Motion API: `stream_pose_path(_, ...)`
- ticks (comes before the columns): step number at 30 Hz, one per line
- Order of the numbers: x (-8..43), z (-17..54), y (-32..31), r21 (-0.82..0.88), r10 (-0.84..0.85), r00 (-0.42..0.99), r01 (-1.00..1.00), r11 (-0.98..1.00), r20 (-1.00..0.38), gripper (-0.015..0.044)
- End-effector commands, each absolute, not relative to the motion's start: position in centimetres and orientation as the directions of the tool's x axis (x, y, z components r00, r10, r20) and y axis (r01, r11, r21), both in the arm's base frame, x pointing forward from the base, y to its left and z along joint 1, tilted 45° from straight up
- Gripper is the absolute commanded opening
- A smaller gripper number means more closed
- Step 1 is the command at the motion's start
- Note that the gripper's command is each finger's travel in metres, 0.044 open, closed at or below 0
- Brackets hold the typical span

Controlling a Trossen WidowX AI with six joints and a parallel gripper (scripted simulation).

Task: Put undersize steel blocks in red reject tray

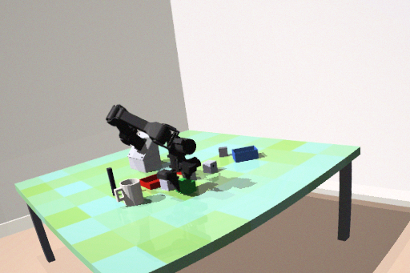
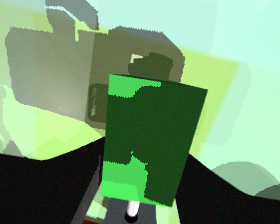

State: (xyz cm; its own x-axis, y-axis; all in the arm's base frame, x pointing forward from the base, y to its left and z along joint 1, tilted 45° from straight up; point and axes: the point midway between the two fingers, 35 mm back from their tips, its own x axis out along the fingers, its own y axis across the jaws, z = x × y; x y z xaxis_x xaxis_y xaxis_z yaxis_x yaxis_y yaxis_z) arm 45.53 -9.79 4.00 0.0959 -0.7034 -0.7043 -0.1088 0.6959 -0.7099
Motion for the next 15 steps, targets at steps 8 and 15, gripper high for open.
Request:
stream_pose_path(8,45.13,4.16,-9.58,-0.71,-0.703,0.101,-0.113,0.695,-0.704,0.0)
stream_pose_path(15,44.93,4.45,-9.65,-0.71,-0.703,0.101,-0.112,0.695,-0.704,0.0)
